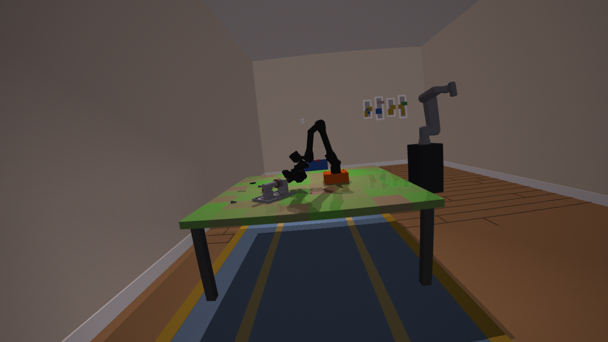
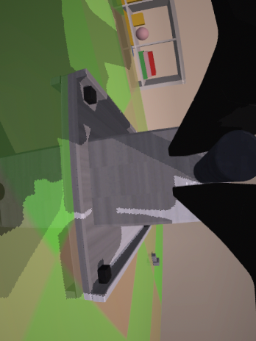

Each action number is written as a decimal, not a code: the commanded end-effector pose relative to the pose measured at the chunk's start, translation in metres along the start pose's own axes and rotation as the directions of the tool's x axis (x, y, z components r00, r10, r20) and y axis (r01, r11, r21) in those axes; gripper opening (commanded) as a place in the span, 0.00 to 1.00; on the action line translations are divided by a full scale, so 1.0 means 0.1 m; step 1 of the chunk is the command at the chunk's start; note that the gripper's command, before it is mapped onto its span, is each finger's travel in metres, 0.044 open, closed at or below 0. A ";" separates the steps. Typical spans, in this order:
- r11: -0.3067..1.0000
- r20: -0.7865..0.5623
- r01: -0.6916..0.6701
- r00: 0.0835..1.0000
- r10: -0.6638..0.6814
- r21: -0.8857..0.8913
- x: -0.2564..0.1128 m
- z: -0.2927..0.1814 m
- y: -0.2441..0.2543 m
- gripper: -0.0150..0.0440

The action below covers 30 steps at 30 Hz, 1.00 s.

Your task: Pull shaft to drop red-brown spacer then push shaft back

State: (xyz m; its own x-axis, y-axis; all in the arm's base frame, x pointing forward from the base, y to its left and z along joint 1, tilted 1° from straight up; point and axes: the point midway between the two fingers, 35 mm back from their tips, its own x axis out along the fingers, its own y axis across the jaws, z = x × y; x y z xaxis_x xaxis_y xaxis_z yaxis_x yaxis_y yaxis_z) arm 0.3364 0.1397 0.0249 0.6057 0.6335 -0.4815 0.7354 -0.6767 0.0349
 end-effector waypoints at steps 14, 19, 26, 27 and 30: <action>1.000 0.001 0.000 1.000 0.000 -0.003 -0.02 0.01 0.00 0.25; 1.000 0.001 0.000 1.000 0.000 -0.003 -0.02 0.02 0.00 0.25; 1.000 0.001 0.000 1.000 0.000 -0.003 -0.03 0.02 0.00 0.25; 1.000 0.001 0.000 1.000 0.000 -0.003 -0.03 0.02 0.00 0.25; 1.000 0.001 0.000 1.000 0.000 -0.003 -0.04 0.02 0.00 0.25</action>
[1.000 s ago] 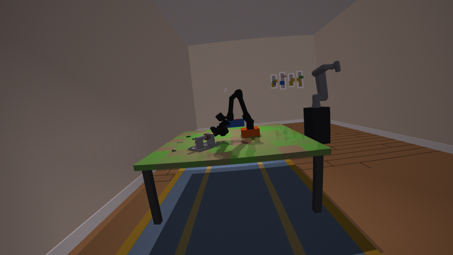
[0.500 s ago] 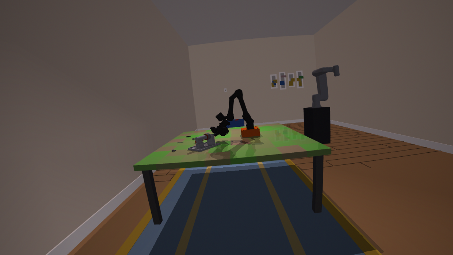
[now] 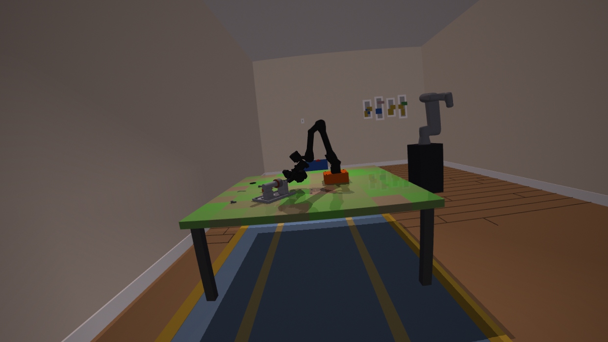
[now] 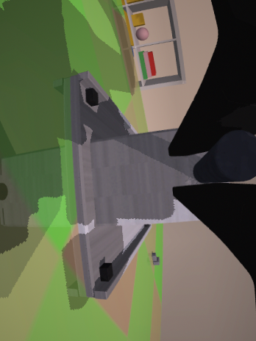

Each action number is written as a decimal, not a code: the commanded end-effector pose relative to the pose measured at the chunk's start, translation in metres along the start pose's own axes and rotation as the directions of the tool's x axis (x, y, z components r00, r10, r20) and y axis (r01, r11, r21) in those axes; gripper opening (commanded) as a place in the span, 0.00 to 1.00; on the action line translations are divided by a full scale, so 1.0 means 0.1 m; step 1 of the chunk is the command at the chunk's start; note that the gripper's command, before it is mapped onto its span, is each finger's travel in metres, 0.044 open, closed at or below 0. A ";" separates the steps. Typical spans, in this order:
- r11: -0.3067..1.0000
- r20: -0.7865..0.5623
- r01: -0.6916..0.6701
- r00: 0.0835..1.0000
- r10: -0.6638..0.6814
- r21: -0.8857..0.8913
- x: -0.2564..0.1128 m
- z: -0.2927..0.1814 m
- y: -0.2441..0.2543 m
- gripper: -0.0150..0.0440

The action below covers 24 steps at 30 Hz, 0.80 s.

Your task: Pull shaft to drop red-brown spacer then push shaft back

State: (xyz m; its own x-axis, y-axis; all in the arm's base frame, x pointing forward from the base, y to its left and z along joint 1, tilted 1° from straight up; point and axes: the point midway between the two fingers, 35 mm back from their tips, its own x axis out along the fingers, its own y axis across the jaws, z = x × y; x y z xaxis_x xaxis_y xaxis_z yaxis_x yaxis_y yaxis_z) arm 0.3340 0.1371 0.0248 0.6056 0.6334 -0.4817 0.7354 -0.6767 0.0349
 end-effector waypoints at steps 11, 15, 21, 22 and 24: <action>1.000 0.001 0.000 1.000 0.000 -0.002 -0.02 0.01 0.00 0.25; 1.000 0.001 0.000 1.000 0.000 -0.002 -0.02 0.01 0.00 0.25; 1.000 0.001 0.000 1.000 0.000 -0.002 -0.03 0.02 0.00 0.25; 1.000 0.001 0.000 1.000 0.000 -0.002 -0.03 0.02 0.00 0.25; 1.000 0.001 0.000 1.000 0.000 -0.002 -0.03 0.02 0.00 0.25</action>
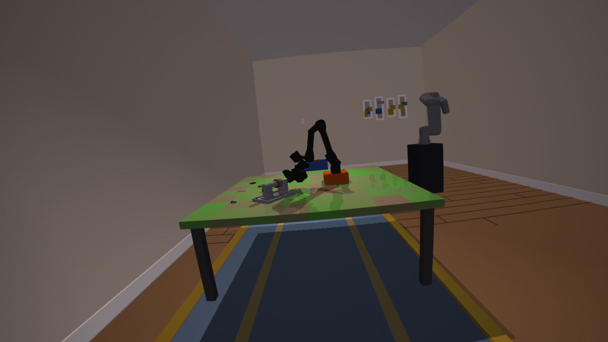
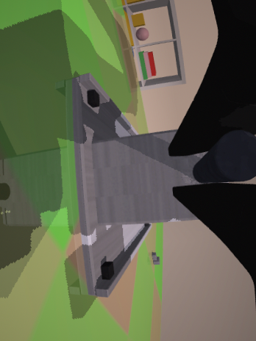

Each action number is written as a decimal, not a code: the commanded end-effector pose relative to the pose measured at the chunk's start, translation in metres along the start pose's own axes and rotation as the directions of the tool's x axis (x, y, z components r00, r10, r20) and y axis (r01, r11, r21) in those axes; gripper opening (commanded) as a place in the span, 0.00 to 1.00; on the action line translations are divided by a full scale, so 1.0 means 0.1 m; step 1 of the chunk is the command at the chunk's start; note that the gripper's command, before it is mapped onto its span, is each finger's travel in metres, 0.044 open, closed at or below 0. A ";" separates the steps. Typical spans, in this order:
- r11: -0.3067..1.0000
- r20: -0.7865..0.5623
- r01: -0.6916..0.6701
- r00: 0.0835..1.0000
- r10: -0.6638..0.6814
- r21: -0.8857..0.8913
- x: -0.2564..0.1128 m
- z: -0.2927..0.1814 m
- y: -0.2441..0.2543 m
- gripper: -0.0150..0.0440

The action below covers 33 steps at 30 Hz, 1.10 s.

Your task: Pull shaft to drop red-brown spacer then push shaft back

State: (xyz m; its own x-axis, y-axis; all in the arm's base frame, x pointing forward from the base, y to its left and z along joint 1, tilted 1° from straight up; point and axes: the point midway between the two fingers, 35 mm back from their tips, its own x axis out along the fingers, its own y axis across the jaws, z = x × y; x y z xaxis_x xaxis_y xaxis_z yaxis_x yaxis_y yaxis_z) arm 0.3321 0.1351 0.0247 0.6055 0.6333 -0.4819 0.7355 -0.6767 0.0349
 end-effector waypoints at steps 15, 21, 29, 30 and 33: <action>1.000 0.001 0.000 1.000 0.000 -0.002 -0.02 0.01 0.00 0.25; 1.000 0.001 0.000 1.000 0.000 -0.002 -0.03 0.02 0.00 0.25; 1.000 0.001 0.000 1.000 0.000 -0.002 -0.03 0.02 0.00 0.25; 1.000 0.001 0.000 1.000 0.000 -0.002 -0.04 0.02 0.00 0.25; 1.000 0.001 0.000 1.000 0.000 -0.002 -0.04 0.02 0.00 0.25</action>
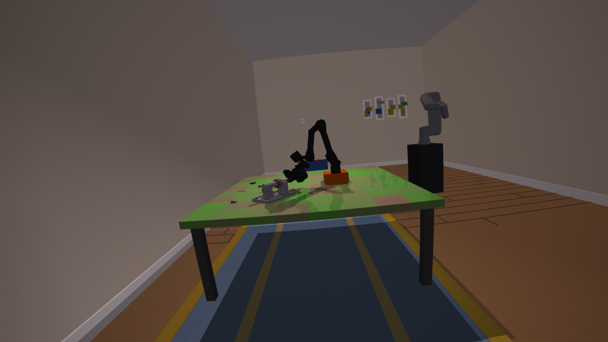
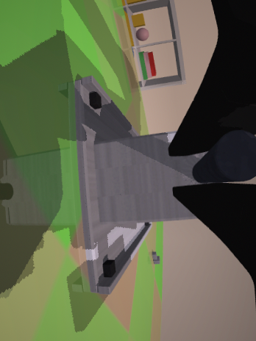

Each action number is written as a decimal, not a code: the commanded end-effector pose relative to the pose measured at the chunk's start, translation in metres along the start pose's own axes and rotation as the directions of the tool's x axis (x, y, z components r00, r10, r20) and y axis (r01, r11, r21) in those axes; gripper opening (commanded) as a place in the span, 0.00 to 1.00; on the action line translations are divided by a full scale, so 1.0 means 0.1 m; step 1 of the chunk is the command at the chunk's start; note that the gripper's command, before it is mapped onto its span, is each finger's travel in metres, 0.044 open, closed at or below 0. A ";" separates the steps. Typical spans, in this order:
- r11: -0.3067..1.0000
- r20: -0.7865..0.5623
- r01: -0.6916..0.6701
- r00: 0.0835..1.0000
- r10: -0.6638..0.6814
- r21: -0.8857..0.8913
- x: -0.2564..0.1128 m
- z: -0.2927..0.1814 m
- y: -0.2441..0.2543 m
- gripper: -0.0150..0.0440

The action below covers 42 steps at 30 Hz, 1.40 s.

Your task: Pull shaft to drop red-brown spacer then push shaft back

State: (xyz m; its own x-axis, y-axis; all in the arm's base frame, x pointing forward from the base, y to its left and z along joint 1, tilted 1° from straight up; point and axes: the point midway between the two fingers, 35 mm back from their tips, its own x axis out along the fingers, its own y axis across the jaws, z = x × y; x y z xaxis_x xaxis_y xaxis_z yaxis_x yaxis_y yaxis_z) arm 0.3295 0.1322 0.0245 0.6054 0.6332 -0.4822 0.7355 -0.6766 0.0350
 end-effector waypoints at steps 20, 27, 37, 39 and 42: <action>1.000 0.001 0.000 1.000 0.000 -0.002 -0.03 0.02 0.00 0.25; 1.000 0.001 0.000 1.000 0.000 -0.002 -0.03 0.02 0.00 0.25; 1.000 0.001 0.000 1.000 0.000 -0.002 -0.04 0.03 0.00 0.25; 1.000 0.001 0.000 1.000 0.000 -0.002 -0.04 0.03 0.00 0.25; 1.000 0.001 0.000 1.000 0.000 -0.002 -0.05 0.03 0.00 0.25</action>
State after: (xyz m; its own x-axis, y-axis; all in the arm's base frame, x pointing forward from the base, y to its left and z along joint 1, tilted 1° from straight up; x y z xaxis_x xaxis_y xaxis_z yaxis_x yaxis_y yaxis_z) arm 0.3262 0.1286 0.0244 0.6053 0.6330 -0.4826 0.7355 -0.6766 0.0350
